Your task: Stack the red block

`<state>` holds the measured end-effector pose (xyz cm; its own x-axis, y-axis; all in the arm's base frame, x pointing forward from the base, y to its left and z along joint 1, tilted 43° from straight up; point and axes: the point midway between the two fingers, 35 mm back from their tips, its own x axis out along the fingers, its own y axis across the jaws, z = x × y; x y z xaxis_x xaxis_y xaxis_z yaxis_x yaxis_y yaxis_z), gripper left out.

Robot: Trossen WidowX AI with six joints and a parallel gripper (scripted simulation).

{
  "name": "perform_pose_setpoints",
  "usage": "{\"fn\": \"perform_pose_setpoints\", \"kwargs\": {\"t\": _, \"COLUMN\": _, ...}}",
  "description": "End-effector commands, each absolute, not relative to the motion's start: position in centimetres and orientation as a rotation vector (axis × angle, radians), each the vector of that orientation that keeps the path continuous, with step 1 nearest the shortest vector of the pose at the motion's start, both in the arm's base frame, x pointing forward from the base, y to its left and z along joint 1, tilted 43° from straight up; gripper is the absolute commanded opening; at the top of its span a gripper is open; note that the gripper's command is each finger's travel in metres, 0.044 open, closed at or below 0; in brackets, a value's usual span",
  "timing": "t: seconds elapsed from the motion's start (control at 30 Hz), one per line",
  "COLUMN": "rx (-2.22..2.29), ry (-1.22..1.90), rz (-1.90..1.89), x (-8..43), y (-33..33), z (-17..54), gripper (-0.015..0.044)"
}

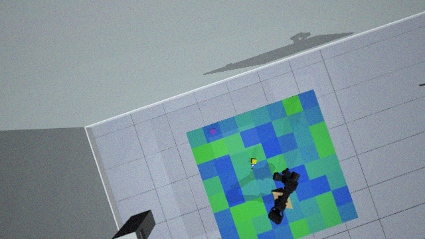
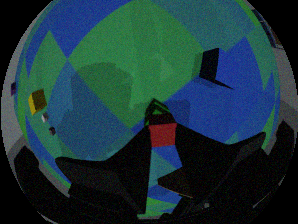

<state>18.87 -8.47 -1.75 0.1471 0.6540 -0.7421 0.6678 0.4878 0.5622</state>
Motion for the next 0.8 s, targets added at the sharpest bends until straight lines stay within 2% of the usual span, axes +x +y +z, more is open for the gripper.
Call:
{"fn": "perform_pose_setpoints", "kwargs": {"t": 0.0, "rx": 1.189, "ry": 1.537, "rz": -0.014, "x": 18.87, "y": -8.43, "z": -1.79, "gripper": 0.0105}}
{"fn": "perform_pose_setpoints", "kwargs": {"t": 0.43, "rx": 1.189, "ry": 1.537, "rz": -0.014, "x": 18.87, "y": -8.43, "z": -1.79, "gripper": 0.044}}
{"fn": "perform_pose_setpoints", "kwargs": {"t": 0.77, "rx": 1.189, "ry": 1.537, "rz": -0.014, "x": 18.87, "y": -8.43, "z": -1.79, "gripper": 0.044}}
